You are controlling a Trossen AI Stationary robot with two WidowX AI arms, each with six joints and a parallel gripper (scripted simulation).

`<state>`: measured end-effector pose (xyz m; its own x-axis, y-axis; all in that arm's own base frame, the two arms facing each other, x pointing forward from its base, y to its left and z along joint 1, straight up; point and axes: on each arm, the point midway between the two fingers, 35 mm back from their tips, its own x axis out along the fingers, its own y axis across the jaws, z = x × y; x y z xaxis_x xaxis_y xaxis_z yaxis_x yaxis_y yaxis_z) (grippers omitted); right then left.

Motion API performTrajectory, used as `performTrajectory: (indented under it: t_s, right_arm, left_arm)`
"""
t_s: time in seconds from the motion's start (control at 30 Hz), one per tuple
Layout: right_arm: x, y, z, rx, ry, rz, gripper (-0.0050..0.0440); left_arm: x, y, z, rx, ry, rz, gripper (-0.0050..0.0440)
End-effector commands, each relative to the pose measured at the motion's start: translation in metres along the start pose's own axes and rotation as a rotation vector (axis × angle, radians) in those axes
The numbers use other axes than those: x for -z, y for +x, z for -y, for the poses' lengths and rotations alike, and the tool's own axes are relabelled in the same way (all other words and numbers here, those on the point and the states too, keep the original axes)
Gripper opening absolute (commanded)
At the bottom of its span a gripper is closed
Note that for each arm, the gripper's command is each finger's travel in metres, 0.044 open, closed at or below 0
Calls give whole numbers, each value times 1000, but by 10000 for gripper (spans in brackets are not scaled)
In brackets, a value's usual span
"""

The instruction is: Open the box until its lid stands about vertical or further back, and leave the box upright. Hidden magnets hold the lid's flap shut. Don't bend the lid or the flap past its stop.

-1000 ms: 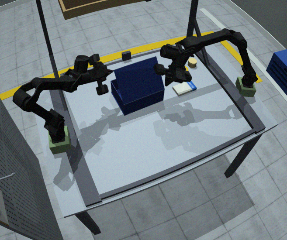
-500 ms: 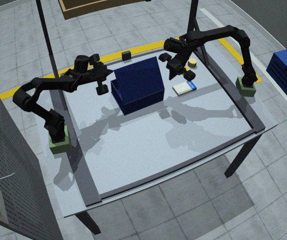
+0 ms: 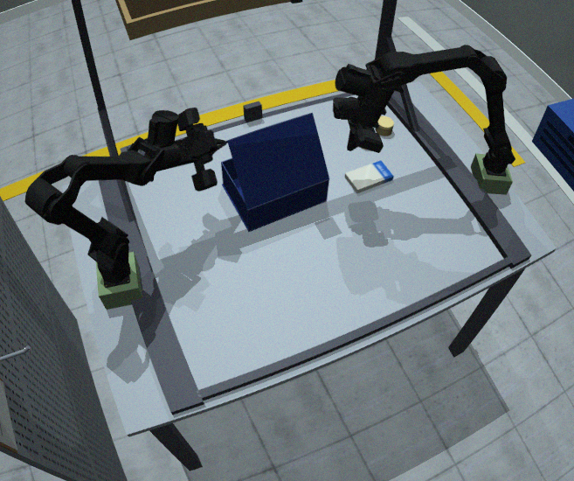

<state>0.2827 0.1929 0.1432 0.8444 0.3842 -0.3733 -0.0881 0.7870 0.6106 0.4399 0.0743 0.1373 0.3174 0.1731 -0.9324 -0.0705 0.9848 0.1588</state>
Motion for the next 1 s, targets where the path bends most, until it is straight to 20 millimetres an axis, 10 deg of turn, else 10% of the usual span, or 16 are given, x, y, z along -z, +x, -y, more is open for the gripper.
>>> performTrajectory:
  t_s: [0.0, 0.53, 0.97]
  right_arm:
    - [-8, -1, -8, -20, 5, 17, 6]
    - [-8, -1, -8, -20, 5, 17, 6]
    - [-8, -1, -8, -20, 5, 17, 6]
  left_arm:
    - [0, -23, 2, -2, 230, 38, -50]
    - [17, -47, 14, 2, 1118, 19, -50]
    - [15, -44, 13, 1, 1119, 18, -50]
